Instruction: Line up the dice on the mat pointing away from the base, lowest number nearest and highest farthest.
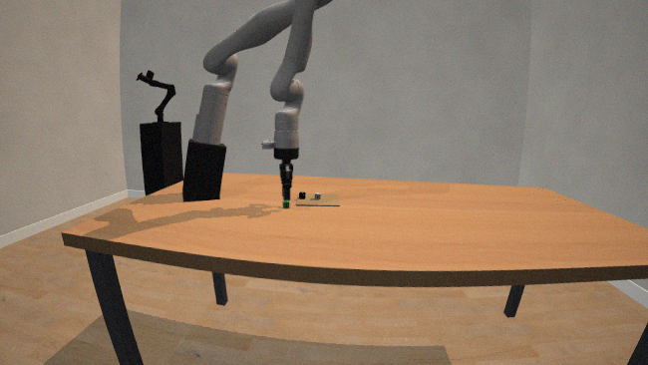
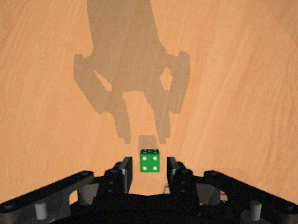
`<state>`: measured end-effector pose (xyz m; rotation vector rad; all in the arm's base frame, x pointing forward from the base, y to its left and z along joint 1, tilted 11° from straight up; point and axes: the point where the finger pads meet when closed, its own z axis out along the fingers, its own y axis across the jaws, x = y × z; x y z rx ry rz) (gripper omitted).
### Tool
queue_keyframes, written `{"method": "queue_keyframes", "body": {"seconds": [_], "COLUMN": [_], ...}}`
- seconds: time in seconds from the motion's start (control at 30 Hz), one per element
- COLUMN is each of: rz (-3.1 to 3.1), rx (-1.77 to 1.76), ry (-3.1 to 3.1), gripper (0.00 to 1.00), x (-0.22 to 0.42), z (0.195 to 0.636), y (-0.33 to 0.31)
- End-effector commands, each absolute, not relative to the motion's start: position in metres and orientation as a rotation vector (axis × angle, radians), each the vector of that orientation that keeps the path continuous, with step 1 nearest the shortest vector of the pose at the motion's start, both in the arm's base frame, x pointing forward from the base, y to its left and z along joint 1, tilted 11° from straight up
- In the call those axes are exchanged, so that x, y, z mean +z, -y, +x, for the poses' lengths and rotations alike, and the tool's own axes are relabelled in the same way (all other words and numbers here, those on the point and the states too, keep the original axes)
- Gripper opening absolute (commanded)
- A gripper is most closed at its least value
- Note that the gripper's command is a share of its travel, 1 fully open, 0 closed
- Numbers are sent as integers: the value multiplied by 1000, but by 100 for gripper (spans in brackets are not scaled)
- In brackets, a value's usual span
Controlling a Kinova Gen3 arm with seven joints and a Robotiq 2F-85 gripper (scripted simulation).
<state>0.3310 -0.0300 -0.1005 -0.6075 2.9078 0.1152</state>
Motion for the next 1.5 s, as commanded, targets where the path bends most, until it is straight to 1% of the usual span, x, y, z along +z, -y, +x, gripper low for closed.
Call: {"method": "queue_keyframes", "body": {"seconds": [0.0,0.7,1.47], "rz": [-609,-609,-610], "rx": [111,111,109], "ry": [-2906,-2906,-2904], "gripper": [35,35,35], "x": [-103,-126,-126], "z": [331,335,336], "y": [32,29,29]}}
